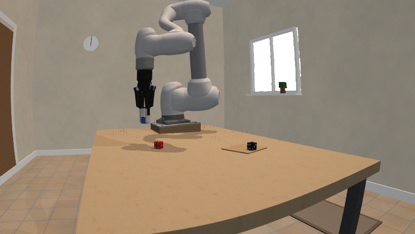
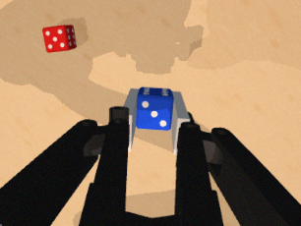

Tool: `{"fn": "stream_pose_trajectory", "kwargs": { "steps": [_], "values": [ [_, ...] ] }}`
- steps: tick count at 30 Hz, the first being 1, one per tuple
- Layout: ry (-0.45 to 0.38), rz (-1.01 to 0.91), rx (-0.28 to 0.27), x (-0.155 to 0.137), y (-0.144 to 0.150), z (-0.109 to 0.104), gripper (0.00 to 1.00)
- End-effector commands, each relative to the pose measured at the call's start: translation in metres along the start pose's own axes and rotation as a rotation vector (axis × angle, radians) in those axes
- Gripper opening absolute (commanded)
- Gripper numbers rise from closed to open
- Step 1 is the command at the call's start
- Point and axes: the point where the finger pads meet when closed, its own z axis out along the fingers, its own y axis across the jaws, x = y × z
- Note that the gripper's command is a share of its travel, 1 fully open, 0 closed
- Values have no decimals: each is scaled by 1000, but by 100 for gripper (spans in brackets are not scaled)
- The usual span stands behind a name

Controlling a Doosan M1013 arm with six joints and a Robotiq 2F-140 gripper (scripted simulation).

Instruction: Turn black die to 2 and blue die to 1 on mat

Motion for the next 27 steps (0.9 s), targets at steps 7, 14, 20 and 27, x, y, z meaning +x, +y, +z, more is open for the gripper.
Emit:
{"fn": "stream_pose_trajectory", "kwargs": {
  "steps": [7, 14, 20, 27],
  "values": [
    [6, 405, -10, 1, -1, 2, 24],
    [7, 621, -9, 1, -1, 3, 24],
    [8, 829, -8, 2, -2, 5, 24],
    [9, 1040, -8, 2, -2, 6, 24]
  ]
}}
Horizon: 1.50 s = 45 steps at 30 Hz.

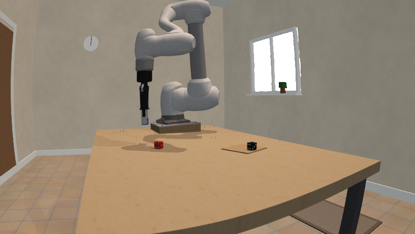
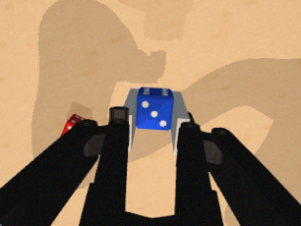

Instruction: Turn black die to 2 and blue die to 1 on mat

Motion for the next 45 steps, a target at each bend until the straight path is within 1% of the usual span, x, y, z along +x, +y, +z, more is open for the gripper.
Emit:
{"fn": "stream_pose_trajectory", "kwargs": {
  "steps": [1, 4, 5, 6, 9, 10, 11, 14, 16, 18, 30, 36, 41, 43, 45],
  "values": [
    [14, 159, -3, 0, 0, 1, 24],
    [14, 261, -2, 0, -1, 1, 24],
    [14, 262, -2, 0, -1, 1, 24],
    [14, 343, -2, 0, -1, 2, 24],
    [14, 453, -1, 0, -1, 2, 24],
    [14, 461, -1, 0, -1, 3, 24],
    [14, 531, 0, 0, -2, 3, 24],
    [14, 644, 0, 0, -2, 4, 24],
    [14, 644, 0, 0, -2, 4, 24],
    [14, 786, 1, -1, -2, 4, 24],
    [14, 1198, 5, -1, -4, 7, 24],
    [14, 1243, 5, -1, -4, 7, 24],
    [8, 1245, 10, -1, -4, 7, 24],
    [-13, 1245, 26, -1, -3, 8, 24],
    [-53, 1247, 60, 0, -3, 8, 24]
  ]
}}
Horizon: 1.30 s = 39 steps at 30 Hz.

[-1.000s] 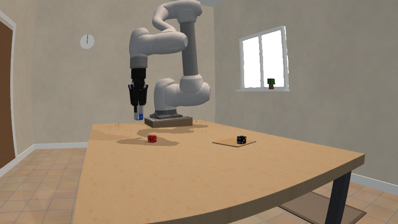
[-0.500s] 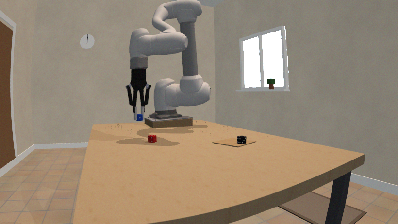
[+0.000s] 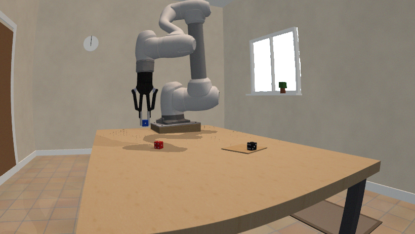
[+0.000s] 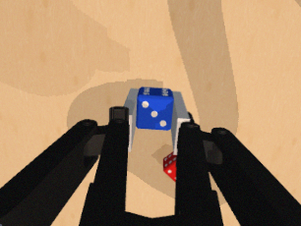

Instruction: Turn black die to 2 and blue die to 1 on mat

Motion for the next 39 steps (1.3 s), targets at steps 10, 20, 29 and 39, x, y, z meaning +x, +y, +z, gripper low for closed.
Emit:
{"fn": "stream_pose_trajectory", "kwargs": {
  "steps": [10, 20, 29, 39],
  "values": [
    [-356, 1, 1, 5, 1, 3, 24],
    [-582, -1, -12, 10, 4, 6, 24],
    [-712, 0, -13, 13, 4, 8, 24],
    [-846, 1, -9, 15, 3, 9, 24]
  ]
}}
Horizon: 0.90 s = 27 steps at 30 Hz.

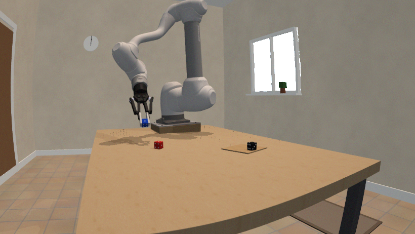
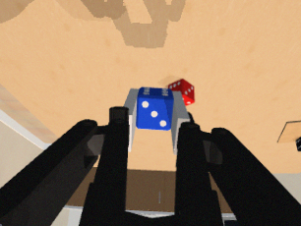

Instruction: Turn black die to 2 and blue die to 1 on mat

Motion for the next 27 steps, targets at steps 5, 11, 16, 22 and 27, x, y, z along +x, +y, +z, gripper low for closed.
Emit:
{"fn": "stream_pose_trajectory", "kwargs": {
  "steps": [5, 11, 16, 22, 27],
  "values": [
    [-244, -14, -3, 6, 4, 1, 24],
    [-318, -14, 3, 7, 3, 0, 24],
    [-320, -14, 4, 7, 3, 0, 24],
    [-319, -15, 3, 10, 3, 3, 24],
    [-319, -15, 3, 18, 2, 11, 24]
  ]
}}
